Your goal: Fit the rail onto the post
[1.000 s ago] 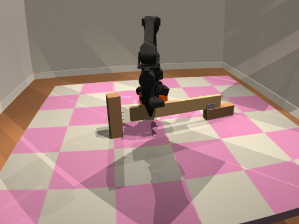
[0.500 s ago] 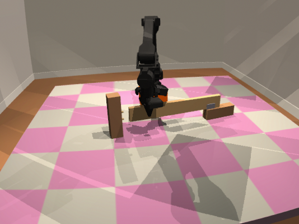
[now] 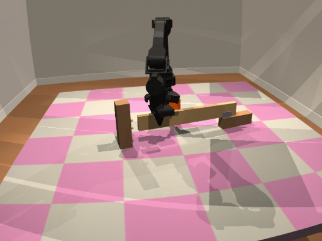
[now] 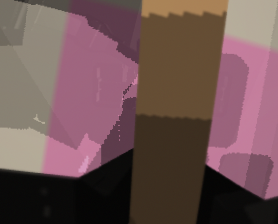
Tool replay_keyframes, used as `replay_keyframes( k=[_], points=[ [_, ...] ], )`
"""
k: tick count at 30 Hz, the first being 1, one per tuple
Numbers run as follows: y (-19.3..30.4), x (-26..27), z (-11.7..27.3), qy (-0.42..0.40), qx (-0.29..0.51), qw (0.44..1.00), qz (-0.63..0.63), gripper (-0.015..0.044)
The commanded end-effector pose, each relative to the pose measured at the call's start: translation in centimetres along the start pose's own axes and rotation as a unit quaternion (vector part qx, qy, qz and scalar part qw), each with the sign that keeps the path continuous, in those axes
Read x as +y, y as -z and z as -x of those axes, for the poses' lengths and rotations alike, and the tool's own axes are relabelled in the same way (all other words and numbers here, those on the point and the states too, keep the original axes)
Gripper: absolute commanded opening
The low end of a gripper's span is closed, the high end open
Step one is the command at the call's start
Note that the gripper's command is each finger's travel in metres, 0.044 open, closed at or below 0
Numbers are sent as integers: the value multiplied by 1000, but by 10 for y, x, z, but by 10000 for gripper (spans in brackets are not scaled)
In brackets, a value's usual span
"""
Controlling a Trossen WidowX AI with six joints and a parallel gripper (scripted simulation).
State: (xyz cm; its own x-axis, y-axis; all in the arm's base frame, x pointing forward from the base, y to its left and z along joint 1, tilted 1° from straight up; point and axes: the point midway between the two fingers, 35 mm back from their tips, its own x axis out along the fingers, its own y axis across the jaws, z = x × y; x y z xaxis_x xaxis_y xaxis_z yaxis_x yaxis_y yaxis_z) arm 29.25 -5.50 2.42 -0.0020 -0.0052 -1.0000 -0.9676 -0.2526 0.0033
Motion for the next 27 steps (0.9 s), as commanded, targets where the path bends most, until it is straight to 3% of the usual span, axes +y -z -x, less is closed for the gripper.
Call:
replay_keyframes(
  k=[1, 27],
  points=[
    [3, -1, 2, 3, 2, 1000, 0, 0],
    [11, -2, 2, 3, 2, 1000, 0, 0]
  ],
)
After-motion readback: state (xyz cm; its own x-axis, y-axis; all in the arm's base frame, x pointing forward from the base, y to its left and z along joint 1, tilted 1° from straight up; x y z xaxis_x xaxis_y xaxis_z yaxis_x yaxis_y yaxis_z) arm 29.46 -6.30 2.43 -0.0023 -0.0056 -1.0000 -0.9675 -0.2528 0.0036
